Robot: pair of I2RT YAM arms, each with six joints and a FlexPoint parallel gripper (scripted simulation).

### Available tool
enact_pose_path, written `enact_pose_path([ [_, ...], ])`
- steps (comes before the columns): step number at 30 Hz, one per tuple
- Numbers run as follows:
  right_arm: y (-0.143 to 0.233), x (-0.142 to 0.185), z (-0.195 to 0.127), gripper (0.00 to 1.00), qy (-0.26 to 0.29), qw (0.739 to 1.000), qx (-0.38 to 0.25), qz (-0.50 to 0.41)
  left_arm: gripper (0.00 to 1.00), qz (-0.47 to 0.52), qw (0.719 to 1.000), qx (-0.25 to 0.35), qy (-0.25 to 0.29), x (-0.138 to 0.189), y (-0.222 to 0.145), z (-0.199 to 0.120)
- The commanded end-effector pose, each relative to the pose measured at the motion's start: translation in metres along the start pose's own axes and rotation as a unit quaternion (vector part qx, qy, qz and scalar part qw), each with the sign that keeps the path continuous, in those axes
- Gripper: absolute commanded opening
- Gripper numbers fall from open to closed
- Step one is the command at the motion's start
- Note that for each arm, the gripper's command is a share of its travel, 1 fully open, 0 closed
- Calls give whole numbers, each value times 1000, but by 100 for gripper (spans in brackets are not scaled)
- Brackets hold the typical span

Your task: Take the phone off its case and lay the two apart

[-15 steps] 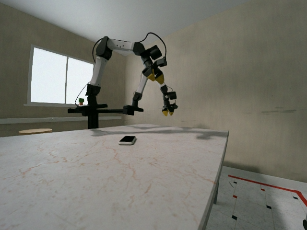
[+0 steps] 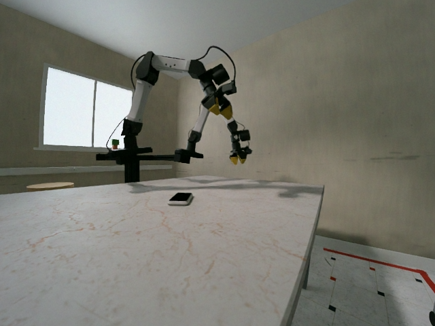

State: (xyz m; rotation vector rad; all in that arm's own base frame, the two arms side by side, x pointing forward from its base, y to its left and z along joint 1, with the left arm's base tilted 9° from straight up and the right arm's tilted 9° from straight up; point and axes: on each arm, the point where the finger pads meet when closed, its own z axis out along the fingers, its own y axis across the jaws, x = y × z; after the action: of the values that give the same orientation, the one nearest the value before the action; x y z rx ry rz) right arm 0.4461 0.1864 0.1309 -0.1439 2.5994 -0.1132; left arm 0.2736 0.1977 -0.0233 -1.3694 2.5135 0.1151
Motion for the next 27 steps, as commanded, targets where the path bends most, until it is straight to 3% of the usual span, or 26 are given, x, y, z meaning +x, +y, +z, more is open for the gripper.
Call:
enact_pose_path([
  [1,1,-5,-6,100,-9,1000,-3,1,100,2,1000,4,-6,-4,-3,-2],
  [5,2,-6,-4,98,-14,1000,-3,10,100,17,1000,12,0,1,-6,-4],
  [10,-6,-3,-1,98,-20,998,1,52,100,105,993,54,12,17,-24,-15],
  [17,-18,34,27,98,9,991,11,130,100,300,942,150,8,63,-67,-47],
  [19,-18,34,27,98,9,991,11,130,100,300,942,150,8,63,-67,-47],
  [27,-37,99,85,98,72,971,43,224,100,499,828,255,-20,125,-100,-86],
])
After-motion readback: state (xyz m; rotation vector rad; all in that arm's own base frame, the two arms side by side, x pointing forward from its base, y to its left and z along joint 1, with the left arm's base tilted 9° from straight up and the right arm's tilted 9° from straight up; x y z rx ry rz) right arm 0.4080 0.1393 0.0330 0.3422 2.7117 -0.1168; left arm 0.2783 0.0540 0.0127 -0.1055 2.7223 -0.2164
